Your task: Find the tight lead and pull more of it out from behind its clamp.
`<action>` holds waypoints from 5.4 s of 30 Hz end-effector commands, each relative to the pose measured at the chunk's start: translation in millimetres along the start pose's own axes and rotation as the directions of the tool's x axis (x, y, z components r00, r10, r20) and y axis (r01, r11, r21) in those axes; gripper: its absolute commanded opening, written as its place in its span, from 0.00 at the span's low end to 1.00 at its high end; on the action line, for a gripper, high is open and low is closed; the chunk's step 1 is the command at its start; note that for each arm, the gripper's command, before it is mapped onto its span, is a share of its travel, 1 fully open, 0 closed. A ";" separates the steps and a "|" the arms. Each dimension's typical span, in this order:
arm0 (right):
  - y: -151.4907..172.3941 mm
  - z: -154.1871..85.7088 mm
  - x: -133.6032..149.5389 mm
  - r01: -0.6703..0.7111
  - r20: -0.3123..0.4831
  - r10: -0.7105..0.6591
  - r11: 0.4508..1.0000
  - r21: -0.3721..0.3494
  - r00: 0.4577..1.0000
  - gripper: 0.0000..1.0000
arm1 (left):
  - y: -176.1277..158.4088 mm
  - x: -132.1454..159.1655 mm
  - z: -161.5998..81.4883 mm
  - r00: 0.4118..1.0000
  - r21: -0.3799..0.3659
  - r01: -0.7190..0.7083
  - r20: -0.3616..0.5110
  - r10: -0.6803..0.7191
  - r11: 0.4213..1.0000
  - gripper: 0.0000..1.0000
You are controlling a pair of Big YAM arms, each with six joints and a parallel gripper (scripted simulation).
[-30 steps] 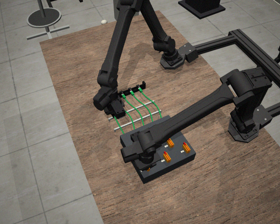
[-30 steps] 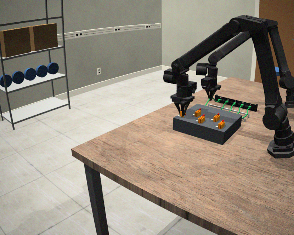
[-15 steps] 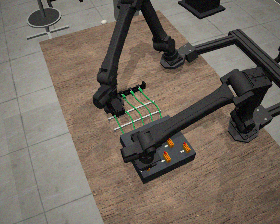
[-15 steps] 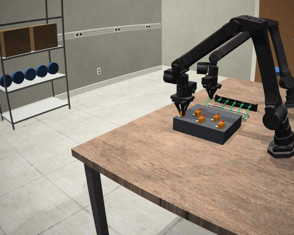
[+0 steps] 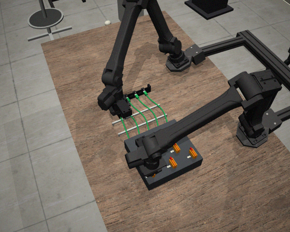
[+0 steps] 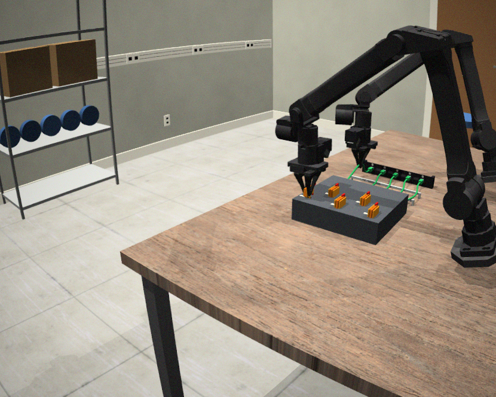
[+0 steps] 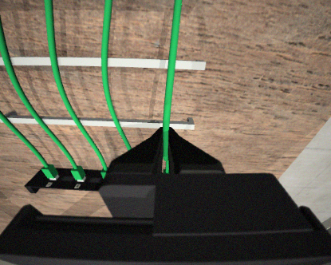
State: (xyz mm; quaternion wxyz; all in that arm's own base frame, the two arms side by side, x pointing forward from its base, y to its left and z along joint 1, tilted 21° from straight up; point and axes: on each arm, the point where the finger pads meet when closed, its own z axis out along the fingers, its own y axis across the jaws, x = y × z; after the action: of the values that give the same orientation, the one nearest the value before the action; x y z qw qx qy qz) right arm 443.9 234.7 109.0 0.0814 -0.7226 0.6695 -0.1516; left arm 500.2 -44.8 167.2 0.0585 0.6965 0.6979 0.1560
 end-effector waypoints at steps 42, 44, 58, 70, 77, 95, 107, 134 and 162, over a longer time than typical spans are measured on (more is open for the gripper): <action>-15.1 -31.6 55.1 -0.041 -0.037 0.042 0.999 0.025 0.998 0.00 | 8.0 0.8 -71.9 1.000 -0.051 -0.004 0.010 0.004 0.999 0.05; -15.1 -31.6 55.1 -0.041 -0.037 0.042 0.999 0.025 0.998 0.00 | 7.5 0.8 -65.4 1.000 -0.047 -0.003 0.010 0.004 0.999 0.05; 15.6 -2.2 36.9 -0.045 -0.044 0.045 0.999 0.010 0.998 0.00 | 4.4 0.2 -26.4 1.000 -0.024 0.000 0.005 0.001 1.000 0.05; 44.9 17.9 17.0 -0.036 -0.041 0.036 0.999 0.011 0.999 0.00 | 2.7 -0.2 -6.8 1.000 -0.013 0.001 0.003 -0.001 1.000 0.05; 41.0 24.1 14.3 -0.046 -0.042 0.046 0.999 0.013 0.998 0.00 | 2.7 -0.2 -6.8 1.000 -0.013 0.001 0.003 -0.001 1.000 0.39; 40.5 26.7 19.2 -0.059 -0.046 0.059 0.998 0.010 0.997 0.68 | 4.2 -6.2 -46.2 1.000 -0.076 0.012 0.014 -0.011 0.997 0.40; 41.2 -9.3 3.1 -0.051 -0.004 0.051 0.996 0.067 0.999 0.70 | 20.7 -7.2 -82.2 1.000 -0.075 0.012 0.014 -0.011 0.997 0.64; 43.8 -27.2 14.4 -0.041 -0.046 0.041 0.999 0.005 0.998 0.70 | 3.6 2.1 -77.9 1.000 -0.015 0.000 0.001 0.000 1.000 0.64; 11.5 -102.3 -18.2 -0.805 0.472 0.692 0.590 0.067 0.546 1.00 | -98.9 -173.5 -193.4 0.728 -0.402 0.596 0.636 -0.256 0.695 0.64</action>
State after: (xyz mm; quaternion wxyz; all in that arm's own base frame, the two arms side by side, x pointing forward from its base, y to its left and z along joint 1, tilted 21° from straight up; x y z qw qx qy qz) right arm 396.3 249.4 178.7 0.3251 -0.4249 0.8420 -0.0691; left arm 366.1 -227.6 289.2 0.4347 0.5354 0.7031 0.1736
